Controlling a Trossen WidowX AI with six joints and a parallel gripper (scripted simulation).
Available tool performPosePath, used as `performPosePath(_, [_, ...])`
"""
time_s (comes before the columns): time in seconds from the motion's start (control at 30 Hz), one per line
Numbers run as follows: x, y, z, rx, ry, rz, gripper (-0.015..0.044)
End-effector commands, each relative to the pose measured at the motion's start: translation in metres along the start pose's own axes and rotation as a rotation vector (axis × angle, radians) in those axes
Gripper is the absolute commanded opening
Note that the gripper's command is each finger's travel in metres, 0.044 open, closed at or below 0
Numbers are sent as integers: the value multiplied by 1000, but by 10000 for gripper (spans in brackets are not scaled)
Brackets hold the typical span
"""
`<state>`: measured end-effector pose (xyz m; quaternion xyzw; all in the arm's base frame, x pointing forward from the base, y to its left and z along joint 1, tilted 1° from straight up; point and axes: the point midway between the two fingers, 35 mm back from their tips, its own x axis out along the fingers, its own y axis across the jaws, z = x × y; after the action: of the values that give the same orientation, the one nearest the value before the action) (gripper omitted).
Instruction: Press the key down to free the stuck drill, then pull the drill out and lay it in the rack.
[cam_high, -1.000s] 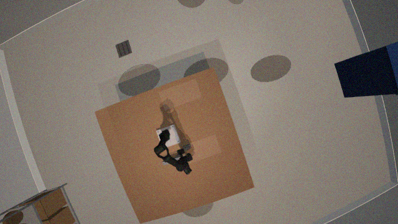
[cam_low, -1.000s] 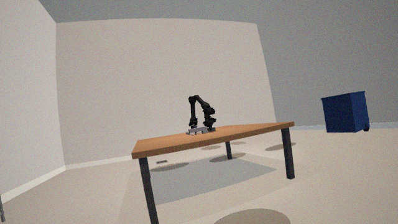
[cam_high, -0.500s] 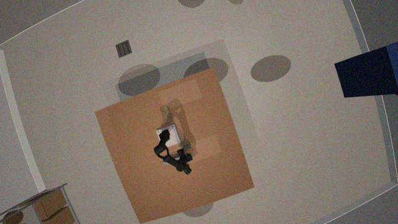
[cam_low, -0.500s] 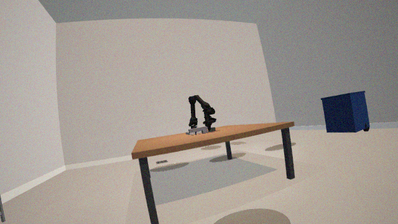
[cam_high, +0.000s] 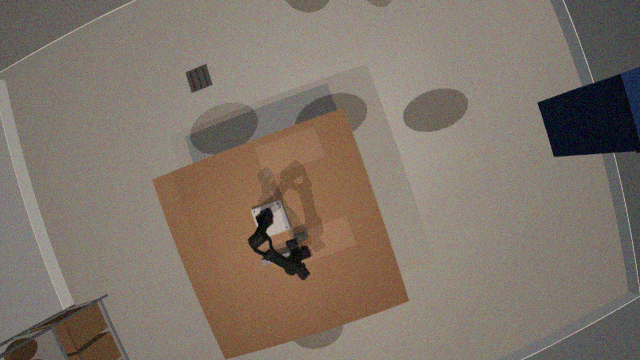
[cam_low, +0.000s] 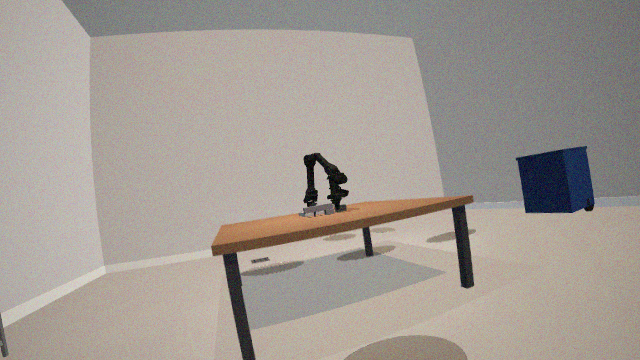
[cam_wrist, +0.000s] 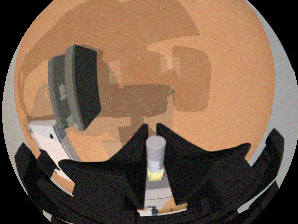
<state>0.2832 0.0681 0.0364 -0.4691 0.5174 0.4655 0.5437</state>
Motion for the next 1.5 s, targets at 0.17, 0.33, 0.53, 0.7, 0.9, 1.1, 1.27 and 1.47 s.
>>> performPosePath(0.17, [0,0,14,3,0,3,0])
performPosePath(0.33, [0,0,22,3,0,3,0])
performPosePath(0.53, [0,0,30,3,-1,3,0])
performPosePath(0.7, [0,0,39,3,-2,3,0])
performPosePath(0.9, [-1,0,33,-1,-4,-1,157])
performPosePath(1.1, [-1,0,32,0,-4,0,315])
performPosePath(1.27, [1,0,29,3,-1,2,440])
performPosePath(1.47, [2,0,26,3,-1,3,440])
